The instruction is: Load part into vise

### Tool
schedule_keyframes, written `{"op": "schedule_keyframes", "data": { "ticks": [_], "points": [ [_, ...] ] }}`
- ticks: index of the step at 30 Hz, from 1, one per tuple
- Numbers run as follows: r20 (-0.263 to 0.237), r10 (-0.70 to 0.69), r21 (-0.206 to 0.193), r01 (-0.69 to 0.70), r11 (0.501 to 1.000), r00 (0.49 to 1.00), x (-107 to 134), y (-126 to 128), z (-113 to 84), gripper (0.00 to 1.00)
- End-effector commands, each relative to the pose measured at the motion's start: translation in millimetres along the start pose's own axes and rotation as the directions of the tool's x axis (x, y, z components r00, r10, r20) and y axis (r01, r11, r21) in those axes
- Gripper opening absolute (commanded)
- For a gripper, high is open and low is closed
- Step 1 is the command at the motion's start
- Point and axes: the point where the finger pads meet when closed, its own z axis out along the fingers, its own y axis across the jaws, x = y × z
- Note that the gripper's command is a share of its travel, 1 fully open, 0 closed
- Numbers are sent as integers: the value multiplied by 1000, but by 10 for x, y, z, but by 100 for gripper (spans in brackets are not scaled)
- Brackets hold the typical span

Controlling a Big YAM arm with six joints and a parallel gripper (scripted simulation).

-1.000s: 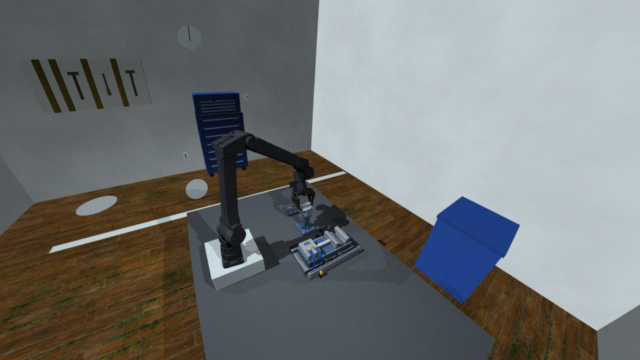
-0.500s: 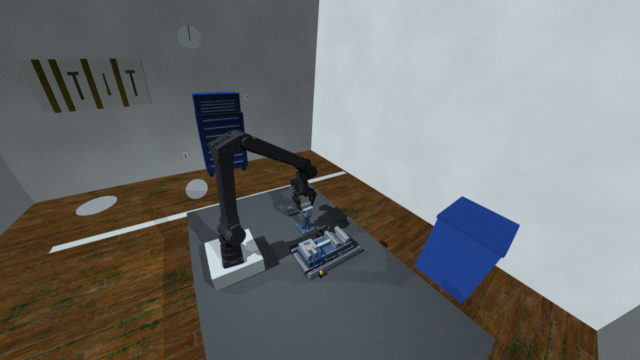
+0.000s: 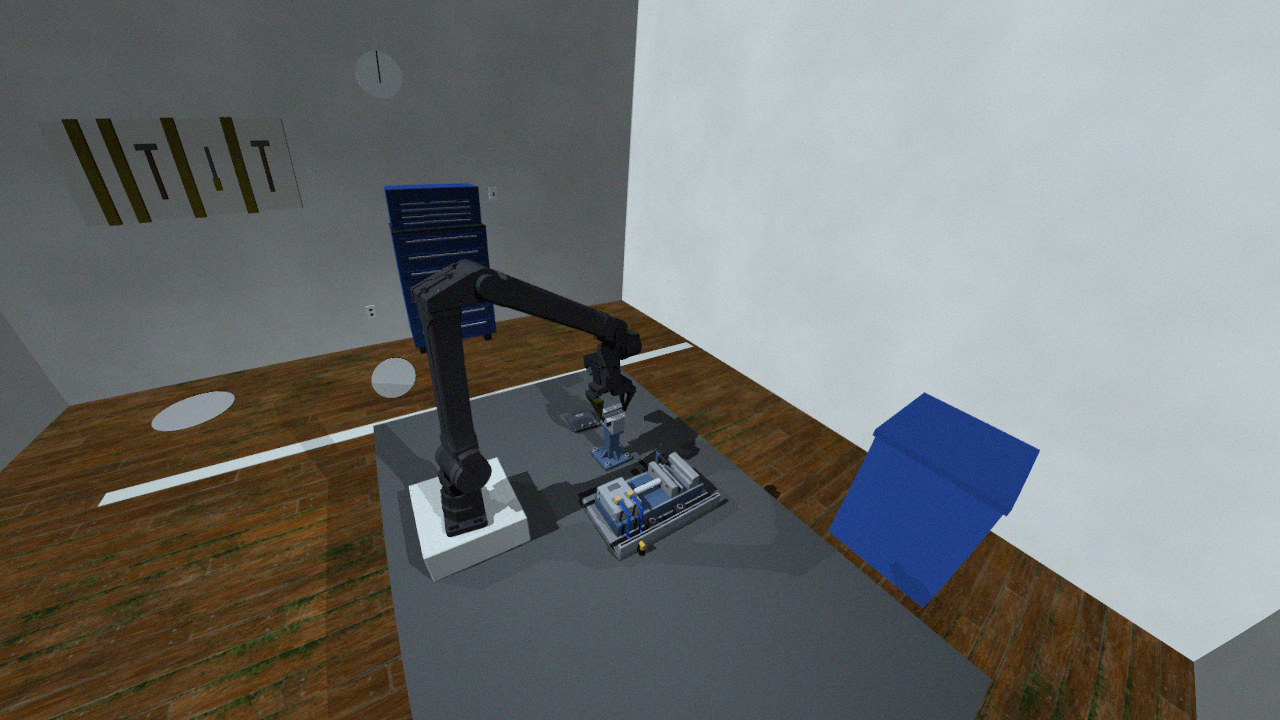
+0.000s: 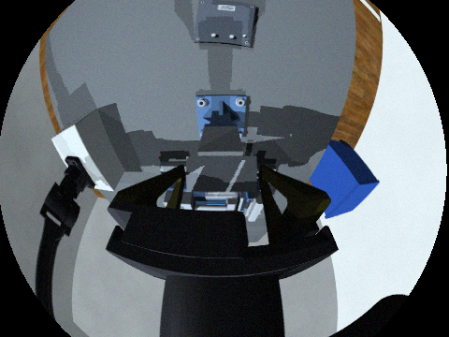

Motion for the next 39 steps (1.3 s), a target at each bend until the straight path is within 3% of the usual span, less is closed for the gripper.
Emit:
{"op": "schedule_keyframes", "data": {
  "ticks": [1, 6, 9, 14, 16, 17, 20, 31, 34, 39],
  "points": [
    [24, -8, 9, 8, 1000, 1000, 48, -35, 22, 81],
    [87, -7, 34, 4, 999, 996, 58, -73, -79, 81],
    [118, -9, 16, 7, 1000, 993, 53, -39, -2, 81],
    [177, -10, 27, 6, 1000, 984, 60, -45, -45, 81],
    [177, -10, 27, 6, 1000, 984, 60, -45, -45, 81],
    [189, -11, 32, 5, 999, 982, 45, -156, -48, 81],
    [221, -11, 16, 7, 1000, 975, 55, -39, 3, 81],
    [342, -13, 20, 7, 1000, 940, 60, -41, -10, 81],
    [353, -16, 34, 4, 999, 935, 65, -112, -68, 81],
    [403, -10, 4, 9, 1000, 915, 54, -25, 49, 81]
  ]
}}
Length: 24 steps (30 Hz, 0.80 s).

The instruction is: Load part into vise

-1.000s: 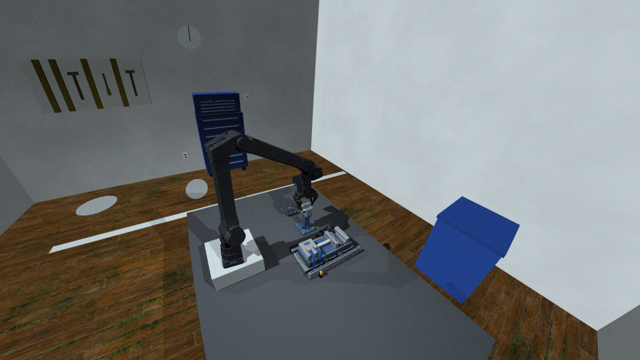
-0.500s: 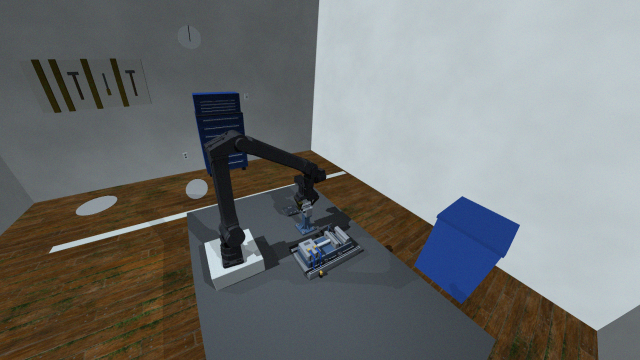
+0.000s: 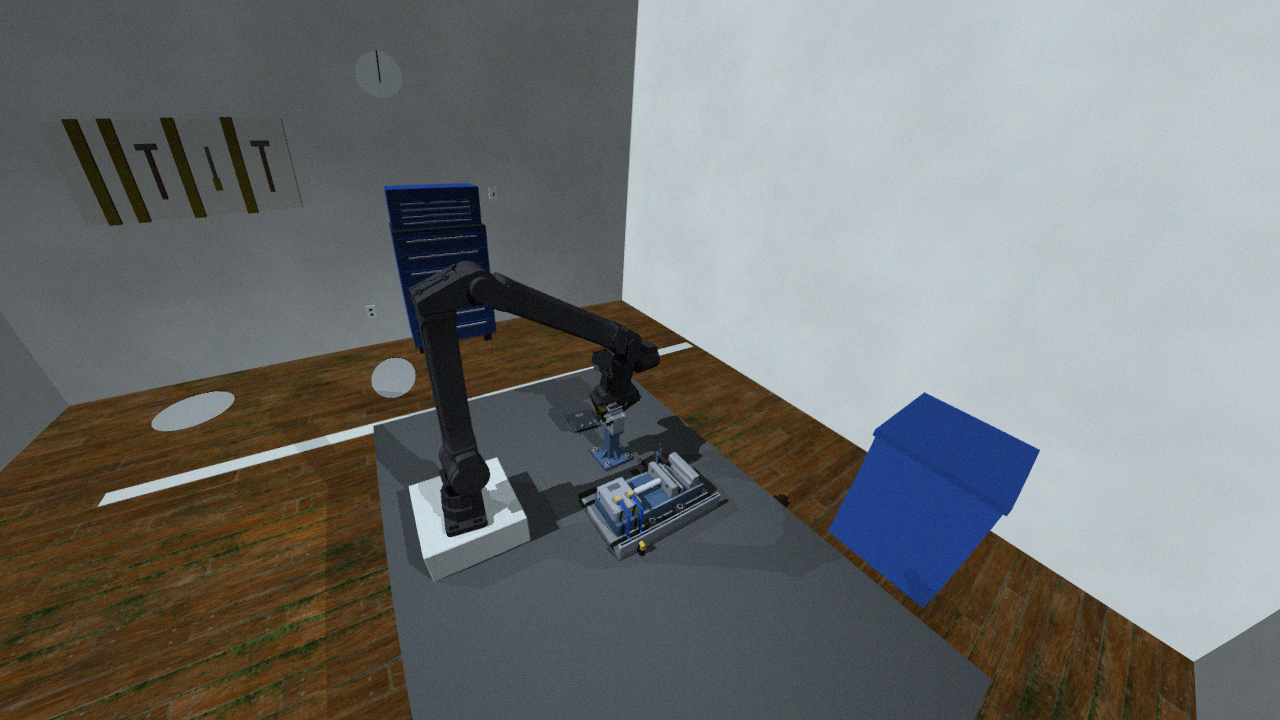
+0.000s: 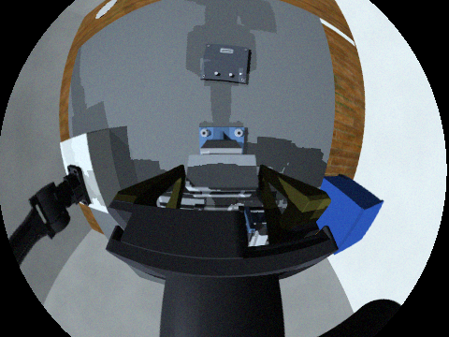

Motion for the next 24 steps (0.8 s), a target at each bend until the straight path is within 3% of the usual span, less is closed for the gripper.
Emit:
{"op": "schedule_keyframes", "data": {
  "ticks": [1, 24],
  "points": [
    [23, -5, 6, 5, 1000, 1000, 95, -28, 22, 81],
    [232, -4, 3, 3, 1000, 973, 101, -33, 27, 81]
  ]
}}
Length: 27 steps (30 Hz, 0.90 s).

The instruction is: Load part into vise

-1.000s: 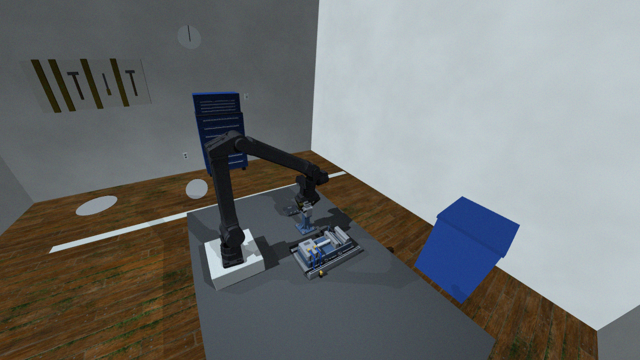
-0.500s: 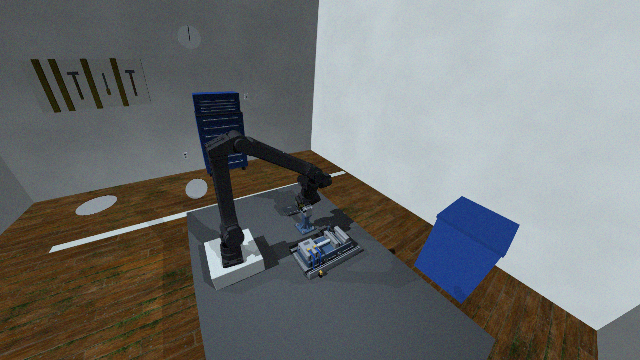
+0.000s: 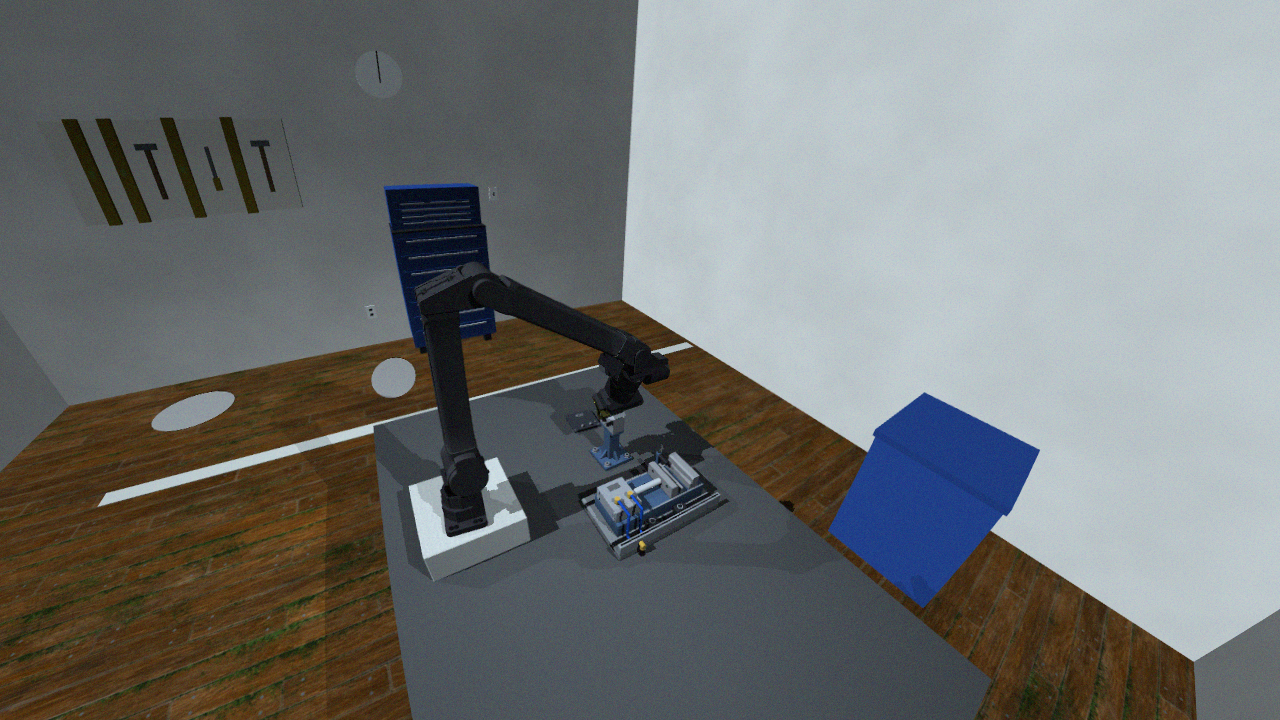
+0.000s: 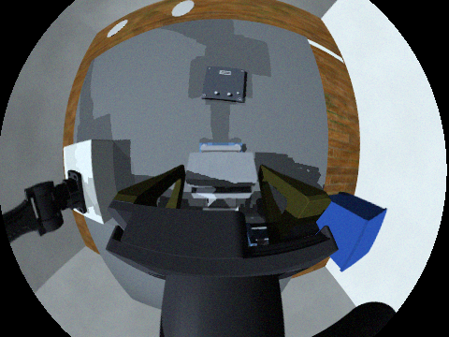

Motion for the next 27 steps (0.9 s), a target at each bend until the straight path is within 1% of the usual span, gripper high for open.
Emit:
{"op": "schedule_keyframes", "data": {
  "ticks": [1, 2, 4, 5, 13, 19, 21, 27],
  "points": [
    [19, -2, -5, 2, 1000, 1000, 108, -12, 45, 81],
    [28, -1, -7, 1, 1000, 1000, 109, -6, 48, 81],
    [28, -1, -7, 1, 1000, 1000, 109, -6, 48, 81],
    [36, -10, 10, 10, 1000, 999, 83, -93, -13, 81],
    [103, 3, -11, -2, 1000, 995, 97, -14, 19, 81],
    [147, 5, -14, -3, 1000, 989, 101, 2, 30, 81],
    [147, 5, -14, -3, 1000, 989, 101, 2, 30, 81],
    [185, 6, -14, -4, 1000, 983, 102, 3, 30, 81]
  ]
}}
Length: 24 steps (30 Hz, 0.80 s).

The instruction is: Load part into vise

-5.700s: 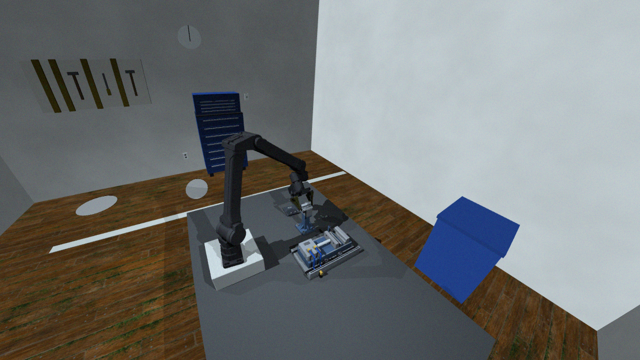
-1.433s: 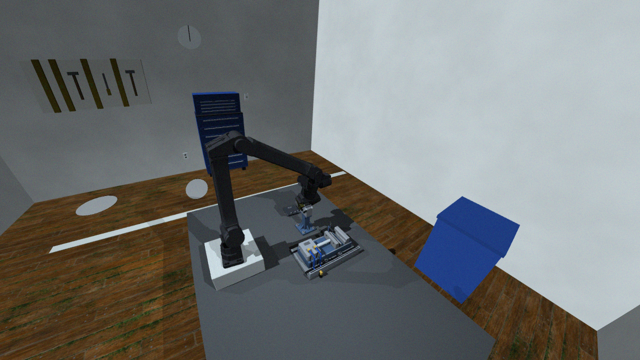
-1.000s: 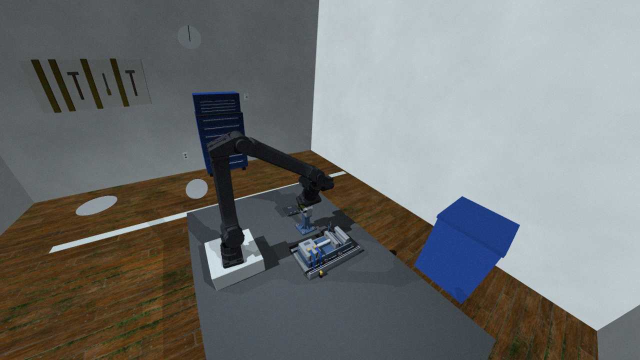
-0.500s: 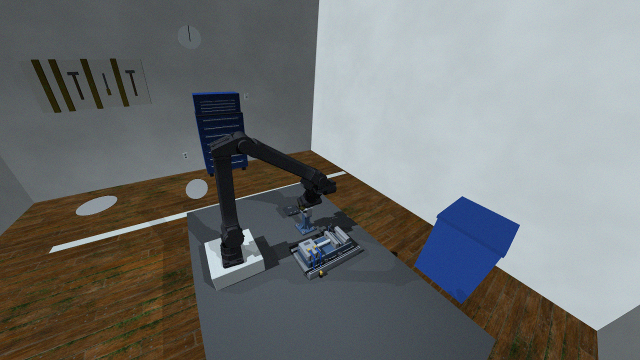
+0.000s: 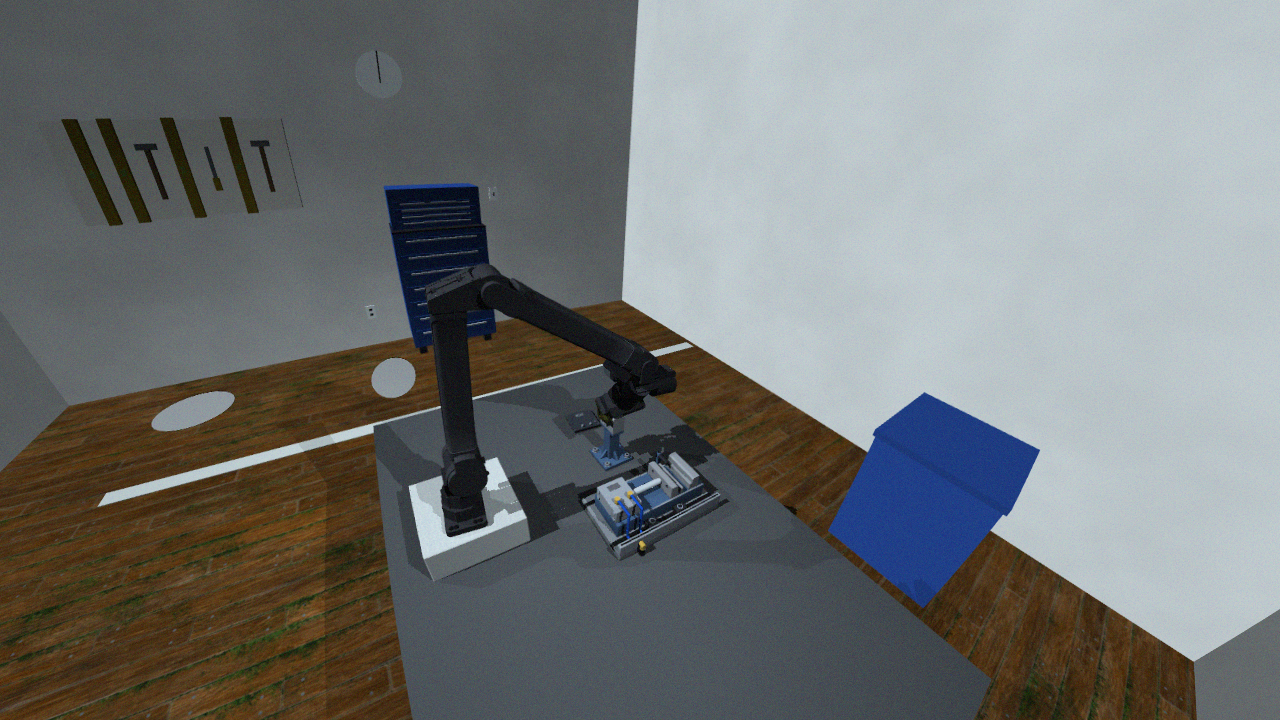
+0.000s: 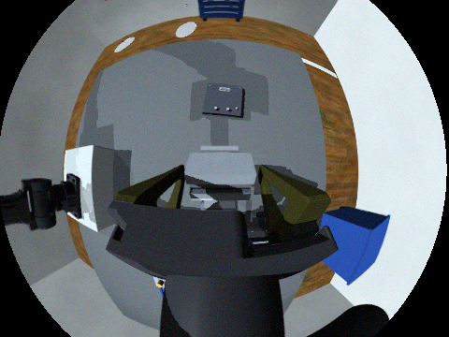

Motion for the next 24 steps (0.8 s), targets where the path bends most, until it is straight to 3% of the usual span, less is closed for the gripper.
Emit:
{"op": "schedule_keyframes", "data": {
  "ticks": [1, 24],
  "points": [
    [15, 12, -14, -12, 1000, 1000, 103, 12, 13, 81],
    [104, 4, -3, -4, 1000, 995, 88, -42, -20, 81]
  ]
}}
